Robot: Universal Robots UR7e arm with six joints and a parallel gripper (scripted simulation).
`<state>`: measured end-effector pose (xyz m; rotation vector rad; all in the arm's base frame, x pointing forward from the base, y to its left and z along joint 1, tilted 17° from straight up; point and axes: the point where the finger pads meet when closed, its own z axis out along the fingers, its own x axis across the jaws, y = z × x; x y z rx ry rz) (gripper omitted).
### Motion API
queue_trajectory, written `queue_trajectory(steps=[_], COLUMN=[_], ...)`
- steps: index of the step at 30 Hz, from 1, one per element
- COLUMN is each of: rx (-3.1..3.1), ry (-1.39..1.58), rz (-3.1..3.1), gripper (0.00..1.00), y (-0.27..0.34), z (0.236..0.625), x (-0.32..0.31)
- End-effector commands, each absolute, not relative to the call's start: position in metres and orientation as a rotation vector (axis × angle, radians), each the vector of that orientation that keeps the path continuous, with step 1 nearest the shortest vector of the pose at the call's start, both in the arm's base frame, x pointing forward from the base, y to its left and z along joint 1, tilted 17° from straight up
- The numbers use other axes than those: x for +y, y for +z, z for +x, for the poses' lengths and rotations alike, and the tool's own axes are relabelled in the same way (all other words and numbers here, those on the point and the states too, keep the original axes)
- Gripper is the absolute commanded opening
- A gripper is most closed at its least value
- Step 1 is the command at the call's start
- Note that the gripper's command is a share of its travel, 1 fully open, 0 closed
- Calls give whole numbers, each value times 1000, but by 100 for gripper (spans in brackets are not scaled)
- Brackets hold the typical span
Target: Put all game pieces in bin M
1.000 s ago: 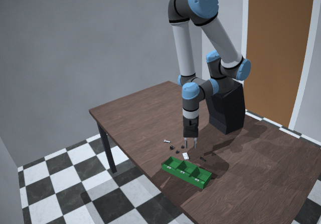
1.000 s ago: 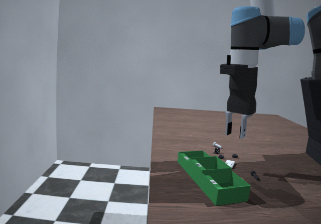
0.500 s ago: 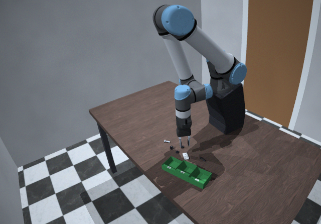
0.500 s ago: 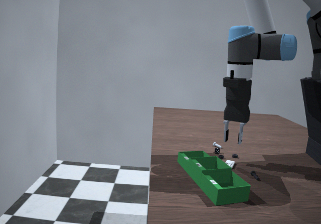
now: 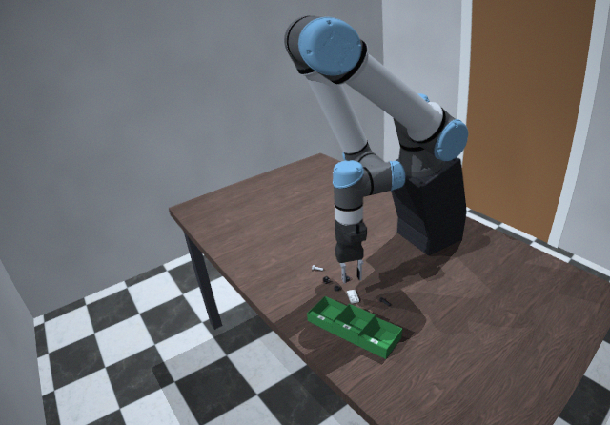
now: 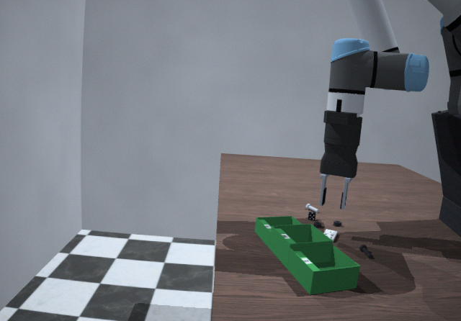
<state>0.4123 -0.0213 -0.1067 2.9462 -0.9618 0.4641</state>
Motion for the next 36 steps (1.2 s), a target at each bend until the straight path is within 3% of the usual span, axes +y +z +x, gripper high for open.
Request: queue_trajectory(steps=[1,36], rx=[-956,-958], ry=[474,477], rz=[2949,2948], gripper=[79,79], y=[-107,-115], z=[415,415], x=[-15,-19])
